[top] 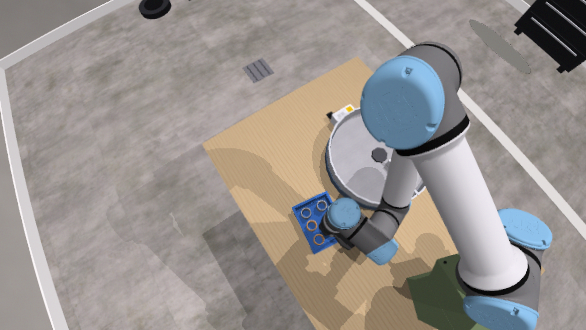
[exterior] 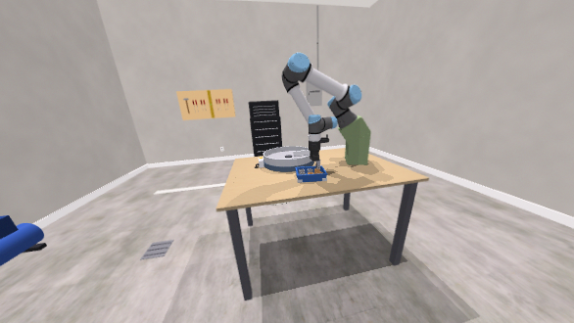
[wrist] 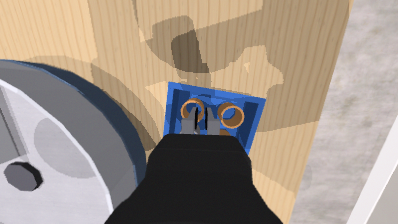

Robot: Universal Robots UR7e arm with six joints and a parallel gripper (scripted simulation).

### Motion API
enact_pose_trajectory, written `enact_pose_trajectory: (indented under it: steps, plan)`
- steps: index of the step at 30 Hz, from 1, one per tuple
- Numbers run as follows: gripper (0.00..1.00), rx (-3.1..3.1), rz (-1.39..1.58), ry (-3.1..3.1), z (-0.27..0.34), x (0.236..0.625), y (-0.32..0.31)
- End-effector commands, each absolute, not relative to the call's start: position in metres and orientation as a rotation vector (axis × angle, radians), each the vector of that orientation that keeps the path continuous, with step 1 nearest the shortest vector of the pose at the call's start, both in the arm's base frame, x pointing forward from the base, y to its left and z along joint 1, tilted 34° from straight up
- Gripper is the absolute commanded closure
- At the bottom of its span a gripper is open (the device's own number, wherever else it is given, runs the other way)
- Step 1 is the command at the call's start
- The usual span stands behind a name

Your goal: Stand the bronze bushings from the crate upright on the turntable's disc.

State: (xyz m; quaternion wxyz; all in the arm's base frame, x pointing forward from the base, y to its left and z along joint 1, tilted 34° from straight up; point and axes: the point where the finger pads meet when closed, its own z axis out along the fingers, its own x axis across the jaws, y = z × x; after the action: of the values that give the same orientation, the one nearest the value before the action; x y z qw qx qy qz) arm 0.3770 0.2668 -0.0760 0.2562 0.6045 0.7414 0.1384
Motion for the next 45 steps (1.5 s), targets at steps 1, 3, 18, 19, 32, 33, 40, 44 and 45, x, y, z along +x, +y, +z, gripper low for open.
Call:
enact_pose_trajectory:
  steps: [1,3,18,19,32,33,40,44,45]
  plan:
    - [0.64,1.641,0.380,2.010,-0.0779,0.3810,0.2671]
    - [0.64,1.641,0.380,2.010,-0.0803,0.3825,0.2669]
    - [0.64,1.640,0.380,2.011,-0.0810,0.3822,0.2670]
    - [0.64,1.640,0.380,2.011,-0.0810,0.3822,0.2670]
    - [0.64,1.640,0.380,2.011,-0.0810,0.3822,0.2670]
    - [0.64,1.640,0.380,2.011,-0.0810,0.3822,0.2670]
    - [0.64,1.640,0.380,2.011,-0.0810,0.3822,0.2670]
    - [0.64,1.640,0.380,2.011,-0.0812,0.3823,0.2670]
    - [0.64,1.640,0.380,2.011,-0.0816,0.3826,0.2669]
